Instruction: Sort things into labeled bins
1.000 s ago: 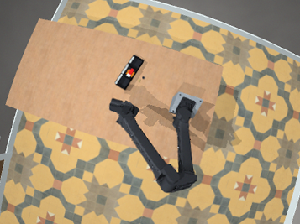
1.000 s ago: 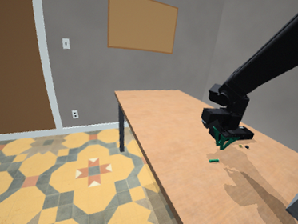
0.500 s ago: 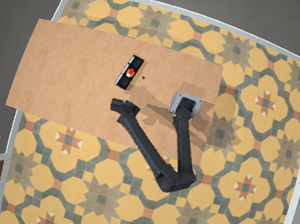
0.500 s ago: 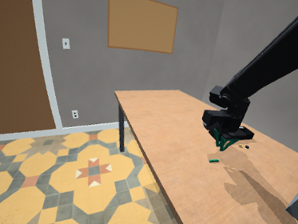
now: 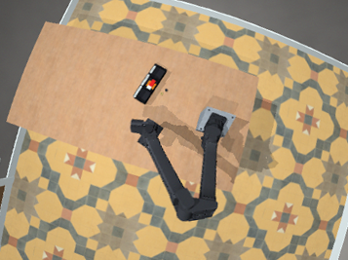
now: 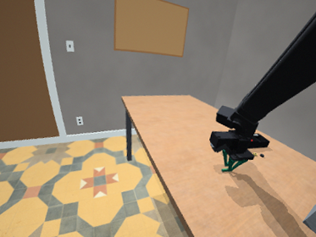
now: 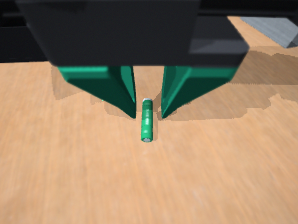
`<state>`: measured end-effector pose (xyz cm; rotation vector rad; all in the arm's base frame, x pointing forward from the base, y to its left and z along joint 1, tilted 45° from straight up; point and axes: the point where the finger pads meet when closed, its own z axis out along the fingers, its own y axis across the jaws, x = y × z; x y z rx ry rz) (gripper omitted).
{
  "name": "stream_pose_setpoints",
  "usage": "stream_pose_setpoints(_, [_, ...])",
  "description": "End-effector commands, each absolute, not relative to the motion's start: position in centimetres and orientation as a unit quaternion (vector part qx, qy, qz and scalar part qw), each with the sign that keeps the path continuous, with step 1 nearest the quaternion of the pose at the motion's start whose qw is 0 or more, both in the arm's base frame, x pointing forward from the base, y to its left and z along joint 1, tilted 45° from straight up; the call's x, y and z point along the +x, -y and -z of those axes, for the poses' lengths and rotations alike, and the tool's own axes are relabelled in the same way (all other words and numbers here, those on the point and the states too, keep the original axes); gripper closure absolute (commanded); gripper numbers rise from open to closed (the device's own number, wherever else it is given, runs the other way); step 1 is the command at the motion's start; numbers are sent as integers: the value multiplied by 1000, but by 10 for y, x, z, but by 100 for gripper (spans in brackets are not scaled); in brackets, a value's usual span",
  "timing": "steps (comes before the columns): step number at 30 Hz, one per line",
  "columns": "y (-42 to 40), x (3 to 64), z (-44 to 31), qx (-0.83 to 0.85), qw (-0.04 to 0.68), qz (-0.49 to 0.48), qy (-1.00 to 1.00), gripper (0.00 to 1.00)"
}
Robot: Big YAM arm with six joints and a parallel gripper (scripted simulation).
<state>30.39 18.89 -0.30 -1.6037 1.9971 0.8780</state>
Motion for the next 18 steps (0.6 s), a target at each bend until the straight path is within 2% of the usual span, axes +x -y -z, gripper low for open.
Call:
stream_pose_setpoints(1, [-195,308,0,-576,222,-314,-722,76])
stream_pose_setpoints(18, [-198,310,5,-573,225,-313,-723,76])
